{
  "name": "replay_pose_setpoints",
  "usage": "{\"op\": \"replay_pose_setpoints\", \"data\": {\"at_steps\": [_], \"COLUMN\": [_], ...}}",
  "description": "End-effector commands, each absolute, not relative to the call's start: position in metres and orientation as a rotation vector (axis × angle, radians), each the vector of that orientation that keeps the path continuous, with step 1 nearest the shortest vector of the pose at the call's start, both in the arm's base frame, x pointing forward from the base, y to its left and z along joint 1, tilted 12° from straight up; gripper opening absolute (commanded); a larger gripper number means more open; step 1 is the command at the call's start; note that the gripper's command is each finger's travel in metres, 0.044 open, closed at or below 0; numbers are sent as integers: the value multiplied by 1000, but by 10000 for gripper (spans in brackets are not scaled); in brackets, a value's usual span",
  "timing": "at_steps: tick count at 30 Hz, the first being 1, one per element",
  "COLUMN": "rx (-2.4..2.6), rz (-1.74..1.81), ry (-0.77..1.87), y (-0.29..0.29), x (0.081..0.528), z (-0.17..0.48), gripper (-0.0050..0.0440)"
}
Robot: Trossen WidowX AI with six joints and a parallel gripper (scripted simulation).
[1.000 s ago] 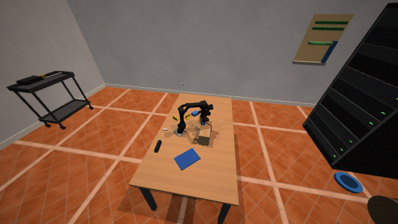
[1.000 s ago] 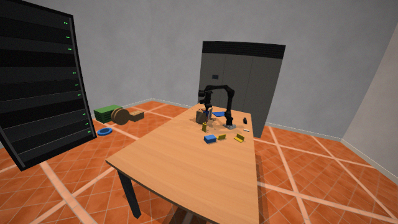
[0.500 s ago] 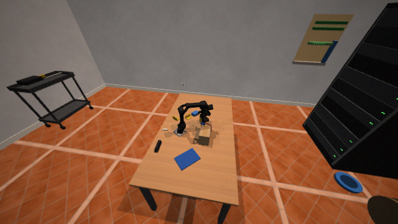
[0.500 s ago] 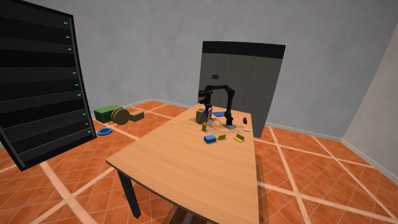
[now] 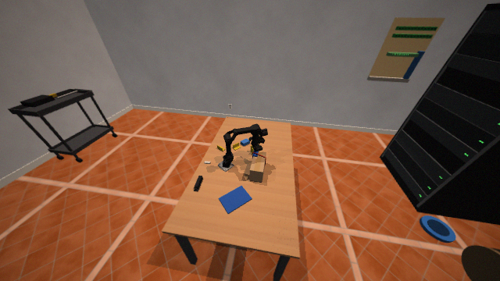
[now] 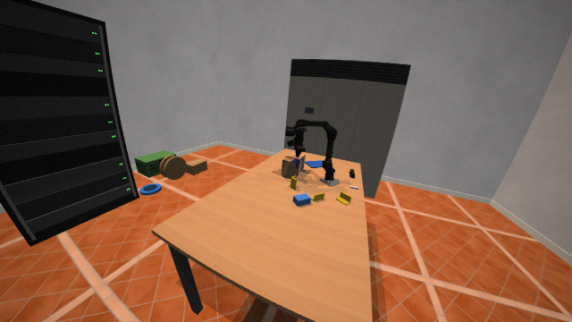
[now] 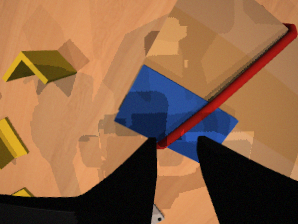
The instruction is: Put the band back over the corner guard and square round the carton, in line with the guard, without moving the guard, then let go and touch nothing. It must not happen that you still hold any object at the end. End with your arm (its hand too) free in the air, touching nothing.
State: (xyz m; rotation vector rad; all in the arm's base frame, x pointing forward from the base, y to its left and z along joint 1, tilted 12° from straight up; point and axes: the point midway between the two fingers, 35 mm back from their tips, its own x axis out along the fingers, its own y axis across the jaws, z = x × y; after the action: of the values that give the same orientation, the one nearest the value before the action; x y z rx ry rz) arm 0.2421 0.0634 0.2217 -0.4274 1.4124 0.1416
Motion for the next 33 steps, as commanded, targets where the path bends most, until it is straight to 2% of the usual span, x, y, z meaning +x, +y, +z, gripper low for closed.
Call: {"op": "replay_pose_setpoints", "data": {"at_steps": [1, 2, 4, 6, 9, 13, 33], "rx": [-428, -428, -425, -425, -424, -426, -425], "rz": [140, 140, 144, 144, 149, 153, 153], "ry": [1417, 1417, 1410, 1410, 1411, 1410, 1414], "y": [65, 65, 60, 60, 36, -2, -7], "x": [241, 241, 249, 249, 282, 318, 323], "z": [229, 229, 229, 229, 240, 250, 230], "gripper": [117, 117, 69, 69, 0, 0, 0]}}
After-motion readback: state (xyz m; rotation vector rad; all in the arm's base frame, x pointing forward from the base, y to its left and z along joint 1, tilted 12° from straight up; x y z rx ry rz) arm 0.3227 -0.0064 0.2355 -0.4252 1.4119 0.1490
